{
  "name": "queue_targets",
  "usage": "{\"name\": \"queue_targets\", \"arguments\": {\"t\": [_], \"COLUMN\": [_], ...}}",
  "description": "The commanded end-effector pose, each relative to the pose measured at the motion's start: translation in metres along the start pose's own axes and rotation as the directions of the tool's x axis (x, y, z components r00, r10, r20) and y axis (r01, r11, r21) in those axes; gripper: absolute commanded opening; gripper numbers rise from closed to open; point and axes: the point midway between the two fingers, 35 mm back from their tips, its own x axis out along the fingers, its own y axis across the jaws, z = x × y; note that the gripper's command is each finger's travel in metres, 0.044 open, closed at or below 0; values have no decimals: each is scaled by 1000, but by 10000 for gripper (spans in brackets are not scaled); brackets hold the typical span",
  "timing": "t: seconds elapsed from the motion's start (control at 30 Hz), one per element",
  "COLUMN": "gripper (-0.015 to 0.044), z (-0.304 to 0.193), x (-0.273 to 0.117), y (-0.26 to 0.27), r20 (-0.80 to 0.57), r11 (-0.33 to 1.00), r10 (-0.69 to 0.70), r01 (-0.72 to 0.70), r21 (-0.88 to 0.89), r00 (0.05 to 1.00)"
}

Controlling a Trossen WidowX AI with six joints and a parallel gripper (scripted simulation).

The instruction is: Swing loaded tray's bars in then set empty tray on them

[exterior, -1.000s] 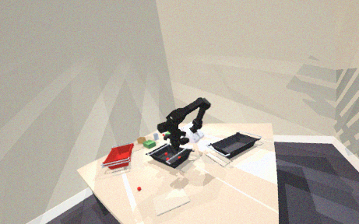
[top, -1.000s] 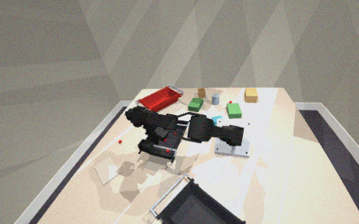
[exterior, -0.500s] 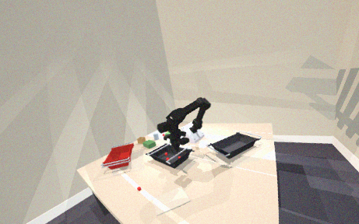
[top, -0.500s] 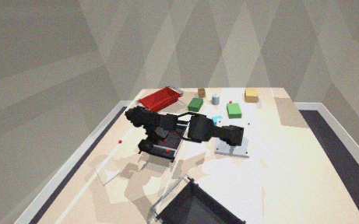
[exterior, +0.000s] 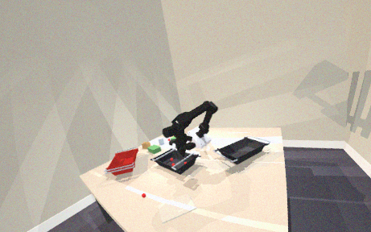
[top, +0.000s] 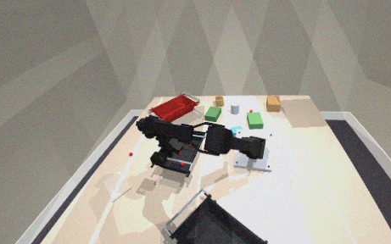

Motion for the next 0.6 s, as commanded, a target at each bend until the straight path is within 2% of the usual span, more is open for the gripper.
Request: {"name": "queue_targets", "arguments": {"t": [0.0, 0.27, 0.57], "gripper": [0, 0, 236], "z": [0, 0, 3], "x": [0, 0, 0], "y": [0, 0, -5], "r20": [0, 0, 1], "r11": [1000, 1000, 1000], "r10": [0, 0, 7], "r01": [0, 0, -7], "r21": [0, 0, 6], "r00": [1000, 1000, 1000]}}
